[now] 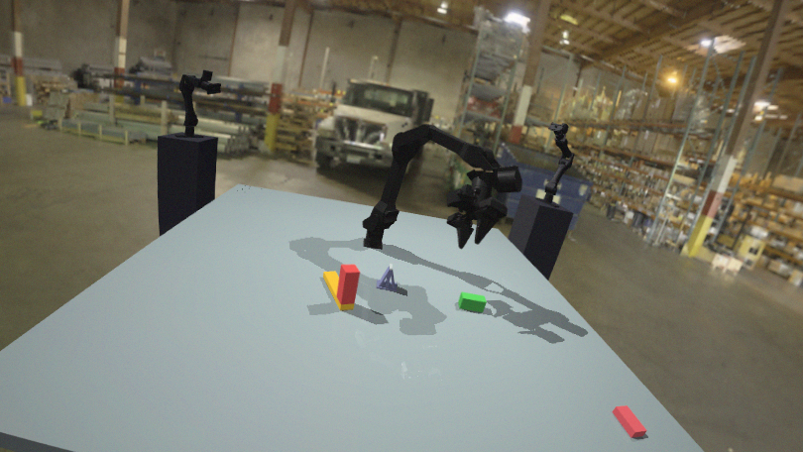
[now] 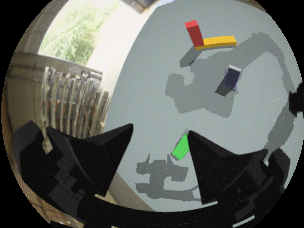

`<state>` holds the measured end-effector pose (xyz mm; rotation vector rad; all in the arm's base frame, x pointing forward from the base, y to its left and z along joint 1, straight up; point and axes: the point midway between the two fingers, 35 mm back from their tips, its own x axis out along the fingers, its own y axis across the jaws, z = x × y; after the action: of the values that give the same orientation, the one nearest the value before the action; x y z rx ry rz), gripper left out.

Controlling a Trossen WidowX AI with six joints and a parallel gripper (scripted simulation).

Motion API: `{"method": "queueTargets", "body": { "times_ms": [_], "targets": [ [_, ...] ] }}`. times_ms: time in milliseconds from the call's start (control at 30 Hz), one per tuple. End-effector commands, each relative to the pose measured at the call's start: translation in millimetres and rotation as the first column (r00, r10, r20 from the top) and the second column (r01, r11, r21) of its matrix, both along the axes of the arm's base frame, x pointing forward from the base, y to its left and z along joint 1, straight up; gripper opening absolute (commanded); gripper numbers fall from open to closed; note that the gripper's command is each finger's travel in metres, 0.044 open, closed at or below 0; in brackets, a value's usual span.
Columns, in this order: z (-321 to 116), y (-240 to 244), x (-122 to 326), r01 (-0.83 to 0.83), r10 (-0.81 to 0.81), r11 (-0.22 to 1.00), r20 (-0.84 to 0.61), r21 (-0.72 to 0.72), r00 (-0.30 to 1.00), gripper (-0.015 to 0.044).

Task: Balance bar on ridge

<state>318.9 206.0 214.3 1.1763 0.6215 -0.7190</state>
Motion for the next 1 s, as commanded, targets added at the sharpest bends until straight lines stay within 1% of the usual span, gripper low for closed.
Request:
{"method": "queueTargets", "body": {
  "times_ms": [0, 500, 967],
  "targets": [
    [-2.5, -14.6, 9.2, 0.061, -0.06, 0.998, -0.032, 0.021, 0.998, 0.0315],
    [-7.8, -79.6, 36.5, 0.284, -0.271, 0.956, -0.145, 0.075, 0.952, 0.0315],
    [-10.8, -137.9, 48.8, 0.479, -0.441, 0.87, -0.246, 0.12, 0.863, 0.0315]
  ]
}}
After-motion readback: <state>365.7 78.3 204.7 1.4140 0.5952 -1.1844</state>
